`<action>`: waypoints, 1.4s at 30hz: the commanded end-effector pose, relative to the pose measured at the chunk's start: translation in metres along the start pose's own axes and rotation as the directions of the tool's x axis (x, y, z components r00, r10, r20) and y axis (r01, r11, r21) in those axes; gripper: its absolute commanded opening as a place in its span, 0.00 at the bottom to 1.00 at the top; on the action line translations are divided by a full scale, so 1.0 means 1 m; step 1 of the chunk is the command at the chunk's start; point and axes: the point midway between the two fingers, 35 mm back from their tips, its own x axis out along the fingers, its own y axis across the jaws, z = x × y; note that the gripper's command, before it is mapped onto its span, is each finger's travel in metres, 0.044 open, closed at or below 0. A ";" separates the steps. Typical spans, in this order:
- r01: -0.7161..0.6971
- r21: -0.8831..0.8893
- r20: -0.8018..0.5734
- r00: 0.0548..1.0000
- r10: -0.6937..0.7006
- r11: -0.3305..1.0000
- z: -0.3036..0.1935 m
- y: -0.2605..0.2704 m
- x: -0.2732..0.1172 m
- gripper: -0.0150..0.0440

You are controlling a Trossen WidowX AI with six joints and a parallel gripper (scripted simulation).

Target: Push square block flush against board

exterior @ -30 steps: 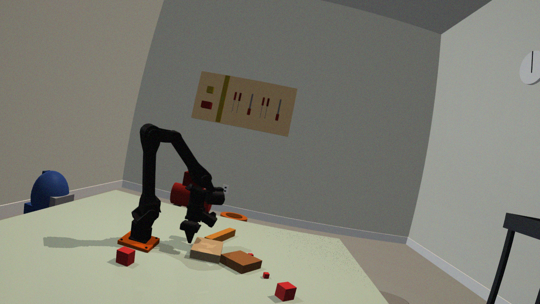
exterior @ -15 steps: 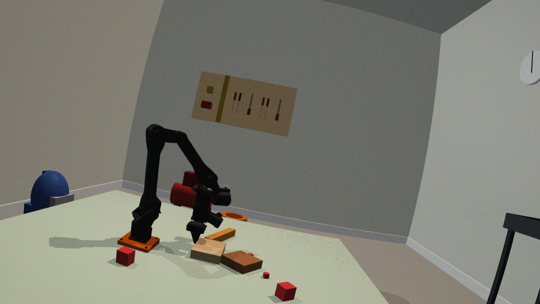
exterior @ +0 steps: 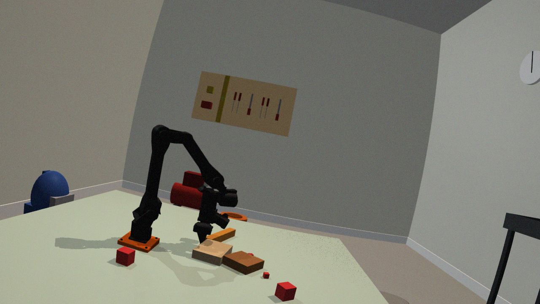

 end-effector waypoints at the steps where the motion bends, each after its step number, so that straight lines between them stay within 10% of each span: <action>1: 0.004 0.001 0.007 1.000 -0.004 1.000 0.011 -0.002 0.000 0.25; 42: 0.006 0.002 0.011 1.000 -0.006 1.000 0.060 -0.014 -0.001 0.25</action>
